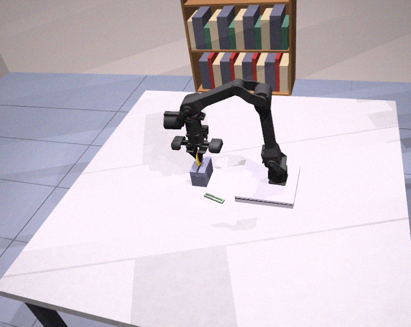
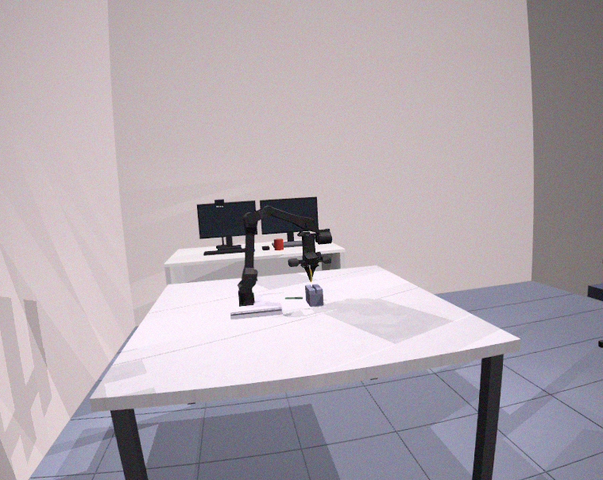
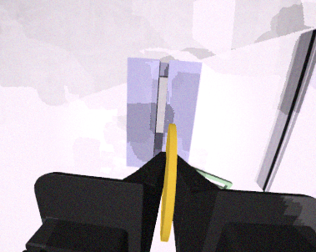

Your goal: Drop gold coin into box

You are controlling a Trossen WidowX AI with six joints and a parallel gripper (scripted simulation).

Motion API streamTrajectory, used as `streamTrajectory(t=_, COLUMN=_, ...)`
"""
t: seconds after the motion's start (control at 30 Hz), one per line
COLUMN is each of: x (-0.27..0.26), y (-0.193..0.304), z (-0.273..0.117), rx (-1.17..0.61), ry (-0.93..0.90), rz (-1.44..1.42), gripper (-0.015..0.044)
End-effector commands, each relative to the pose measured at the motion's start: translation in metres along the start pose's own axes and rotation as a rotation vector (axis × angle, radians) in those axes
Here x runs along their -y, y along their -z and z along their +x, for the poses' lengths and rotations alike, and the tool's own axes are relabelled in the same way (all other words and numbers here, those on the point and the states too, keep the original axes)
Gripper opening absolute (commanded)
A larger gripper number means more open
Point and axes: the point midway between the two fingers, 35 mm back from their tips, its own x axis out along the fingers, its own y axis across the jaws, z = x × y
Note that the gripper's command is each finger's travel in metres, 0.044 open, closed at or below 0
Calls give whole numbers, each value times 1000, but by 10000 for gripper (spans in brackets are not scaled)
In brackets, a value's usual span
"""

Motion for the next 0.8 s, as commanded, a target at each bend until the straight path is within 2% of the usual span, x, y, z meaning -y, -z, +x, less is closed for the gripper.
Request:
streamTrajectory(t=0.0, x=-4, y=-10, z=-1, rx=4, ry=-1, rz=0, gripper=0)
streamTrajectory(t=0.77, x=-8, y=-19, z=-1, rx=3, ry=1, rz=0, gripper=0)
